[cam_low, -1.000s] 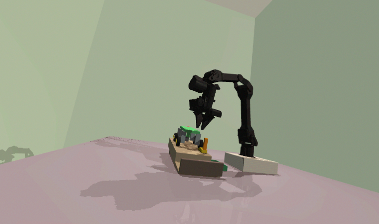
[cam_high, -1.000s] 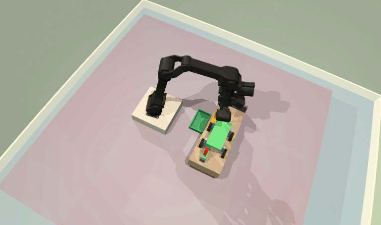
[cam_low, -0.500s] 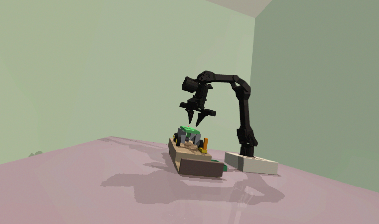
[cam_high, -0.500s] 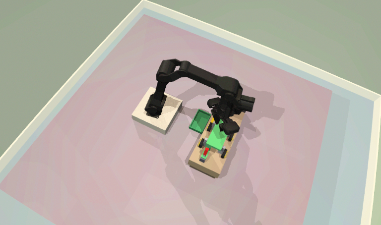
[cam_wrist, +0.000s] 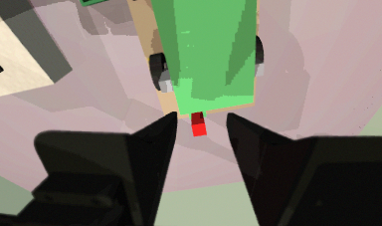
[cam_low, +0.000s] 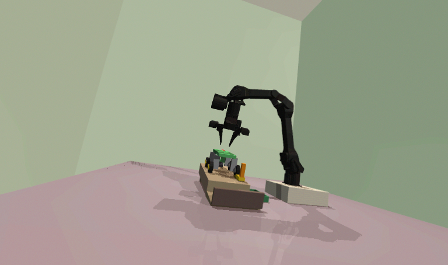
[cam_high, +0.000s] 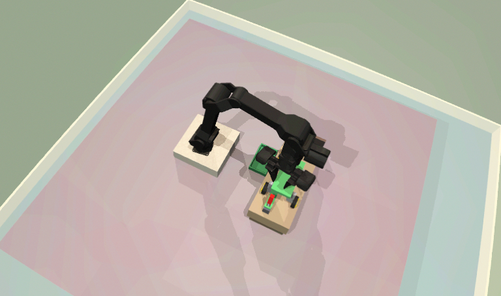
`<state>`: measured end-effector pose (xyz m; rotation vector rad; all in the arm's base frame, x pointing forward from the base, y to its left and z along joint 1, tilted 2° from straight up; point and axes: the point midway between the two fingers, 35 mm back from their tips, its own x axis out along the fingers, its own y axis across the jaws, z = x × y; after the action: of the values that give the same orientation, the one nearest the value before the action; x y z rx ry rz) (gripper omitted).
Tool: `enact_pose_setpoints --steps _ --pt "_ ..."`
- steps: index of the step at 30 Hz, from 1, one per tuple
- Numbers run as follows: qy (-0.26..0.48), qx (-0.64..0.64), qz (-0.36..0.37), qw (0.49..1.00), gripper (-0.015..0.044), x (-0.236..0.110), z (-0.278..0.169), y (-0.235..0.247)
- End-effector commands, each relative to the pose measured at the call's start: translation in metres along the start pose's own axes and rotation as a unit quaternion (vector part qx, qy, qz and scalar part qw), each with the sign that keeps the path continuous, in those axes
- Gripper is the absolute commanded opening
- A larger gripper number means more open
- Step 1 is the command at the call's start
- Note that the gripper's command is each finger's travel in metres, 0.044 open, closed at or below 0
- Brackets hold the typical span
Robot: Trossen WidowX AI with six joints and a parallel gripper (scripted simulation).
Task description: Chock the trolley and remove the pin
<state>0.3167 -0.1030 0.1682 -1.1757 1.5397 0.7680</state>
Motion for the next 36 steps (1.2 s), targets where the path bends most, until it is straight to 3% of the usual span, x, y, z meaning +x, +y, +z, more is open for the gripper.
enact_pose_setpoints --steps 1,36 --pt "0.011 -0.073 0.006 0.997 0.0190 0.001 -0.021 -0.002" --pt "0.015 -0.101 0.009 0.995 0.0190 0.031 -0.030 -0.001"
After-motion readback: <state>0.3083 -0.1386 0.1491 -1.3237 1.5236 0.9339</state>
